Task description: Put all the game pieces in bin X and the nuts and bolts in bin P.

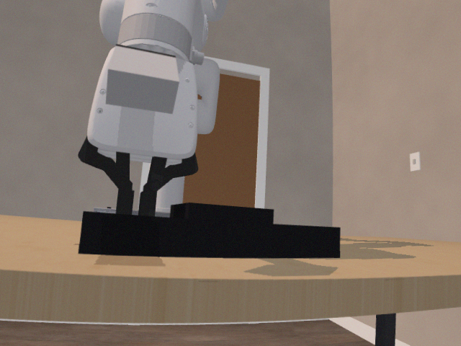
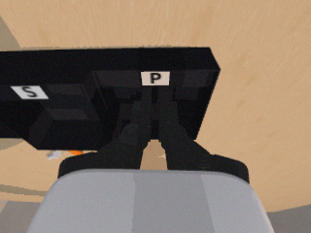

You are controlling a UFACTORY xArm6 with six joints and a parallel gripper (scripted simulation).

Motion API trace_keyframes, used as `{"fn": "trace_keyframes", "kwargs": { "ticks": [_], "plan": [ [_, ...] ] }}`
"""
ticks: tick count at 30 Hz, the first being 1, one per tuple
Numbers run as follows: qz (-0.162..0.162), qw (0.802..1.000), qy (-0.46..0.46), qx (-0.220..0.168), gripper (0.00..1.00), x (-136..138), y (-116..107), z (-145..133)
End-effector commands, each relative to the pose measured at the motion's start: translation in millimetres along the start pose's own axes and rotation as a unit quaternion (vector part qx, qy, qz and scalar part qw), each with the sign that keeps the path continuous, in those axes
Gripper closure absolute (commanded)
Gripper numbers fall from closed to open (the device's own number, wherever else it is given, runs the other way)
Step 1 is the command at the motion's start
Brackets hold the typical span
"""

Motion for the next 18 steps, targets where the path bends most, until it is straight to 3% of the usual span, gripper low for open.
{"fn": "trace_keyframes", "kwargs": {
  "ticks": [1,18],
  "plan": [
    [0.0,1.0,0.0,0.002,0.93,0,-3,1],
    [0.0,1.0,0.0,0.002,0.93,0,-23,1]
  ]
}}
Point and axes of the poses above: the point where the finger pads meet when closed, its own y axis out along the fingers, its own x axis across the jaws, z = x × y, the point moved 5 cm from there along -y, back along the fingers, and after that the axes turned 11 degrees about y, right-handed, at the moved point
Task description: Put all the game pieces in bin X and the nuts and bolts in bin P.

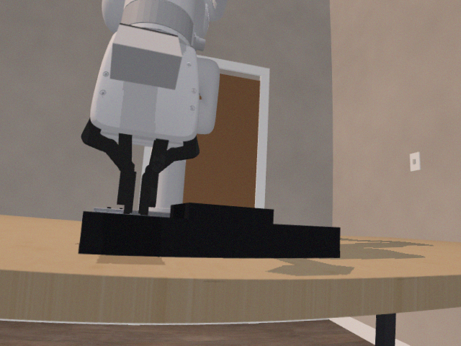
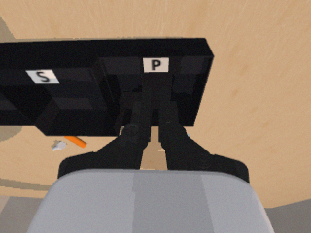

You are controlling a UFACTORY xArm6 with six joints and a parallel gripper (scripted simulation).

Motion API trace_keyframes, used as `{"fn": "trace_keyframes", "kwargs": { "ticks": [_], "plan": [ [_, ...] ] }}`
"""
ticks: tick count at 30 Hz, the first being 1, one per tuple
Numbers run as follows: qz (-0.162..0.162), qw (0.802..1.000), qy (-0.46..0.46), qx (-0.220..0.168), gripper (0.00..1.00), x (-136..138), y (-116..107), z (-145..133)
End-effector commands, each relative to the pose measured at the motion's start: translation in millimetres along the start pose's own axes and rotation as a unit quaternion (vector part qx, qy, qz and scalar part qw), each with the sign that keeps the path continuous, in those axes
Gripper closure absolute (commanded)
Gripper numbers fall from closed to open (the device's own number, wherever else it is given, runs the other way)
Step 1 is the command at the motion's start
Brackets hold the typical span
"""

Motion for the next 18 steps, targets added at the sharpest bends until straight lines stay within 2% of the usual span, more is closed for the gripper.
{"fn": "trace_keyframes", "kwargs": {
  "ticks": [1,5,15,18],
  "plan": [
    [0.0,1.0,0.0,0.003,0.93,0,-7,2],
    [0.0,1.0,0.0,0.003,0.93,0,-12,2],
    [0.0,1.0,0.0,0.003,0.93,0,-44,2],
    [0.0,1.0,0.0,0.003,0.93,0,-44,2]
  ]
}}
Point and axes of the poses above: the point where the finger pads meet when closed, its own y axis out along the fingers, its own x axis across the jaws, z = x × y, the point moved 5 cm from there along -y, back along the fingers, and after that the axes turned 11 degrees about y, right-handed, at the moved point
